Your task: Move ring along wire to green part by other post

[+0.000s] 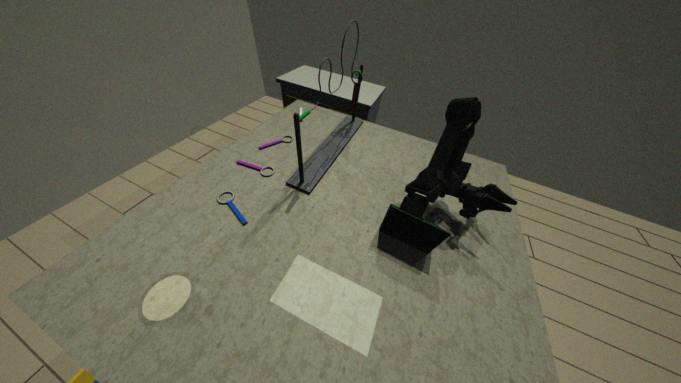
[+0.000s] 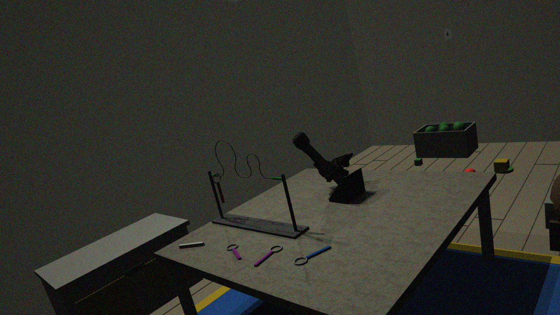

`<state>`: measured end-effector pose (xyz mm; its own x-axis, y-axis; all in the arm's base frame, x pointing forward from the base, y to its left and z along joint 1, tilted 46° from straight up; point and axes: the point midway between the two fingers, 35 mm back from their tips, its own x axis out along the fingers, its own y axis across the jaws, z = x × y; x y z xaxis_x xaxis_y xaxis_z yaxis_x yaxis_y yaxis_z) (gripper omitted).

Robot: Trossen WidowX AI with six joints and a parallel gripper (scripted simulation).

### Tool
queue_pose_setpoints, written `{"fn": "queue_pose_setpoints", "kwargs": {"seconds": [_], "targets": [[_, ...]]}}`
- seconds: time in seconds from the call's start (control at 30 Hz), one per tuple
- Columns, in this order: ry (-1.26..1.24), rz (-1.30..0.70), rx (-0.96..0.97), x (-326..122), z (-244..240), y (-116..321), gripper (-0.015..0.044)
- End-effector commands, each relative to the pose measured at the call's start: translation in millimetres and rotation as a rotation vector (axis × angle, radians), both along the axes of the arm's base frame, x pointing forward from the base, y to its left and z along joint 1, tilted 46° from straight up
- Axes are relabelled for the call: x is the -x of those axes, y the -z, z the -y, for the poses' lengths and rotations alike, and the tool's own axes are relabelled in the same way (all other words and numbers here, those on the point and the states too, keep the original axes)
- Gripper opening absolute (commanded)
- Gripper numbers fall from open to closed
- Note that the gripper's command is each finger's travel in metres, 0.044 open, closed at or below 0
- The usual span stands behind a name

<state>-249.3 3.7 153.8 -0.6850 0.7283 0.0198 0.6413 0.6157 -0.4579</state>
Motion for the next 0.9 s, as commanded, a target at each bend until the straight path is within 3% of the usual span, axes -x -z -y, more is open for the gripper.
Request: {"fn": "queue_pose_setpoints", "kwargs": {"seconds": [0.0, 0.27, 0.53, 0.87], "targets": [[-0.004, -0.001, 0.001, 0.2, 0.7, -0.1, 0.0374], [-0.18, -0.061, 0.053, 15.1, 37.8, -6.3, 0.0164], [-0.295, -0.136, 0.123, 31.3, 66.2, -27.0, 0.016], [-0.542, -0.406, 0.469, 43.0, 126.3, -86.3, 0.016]]}}
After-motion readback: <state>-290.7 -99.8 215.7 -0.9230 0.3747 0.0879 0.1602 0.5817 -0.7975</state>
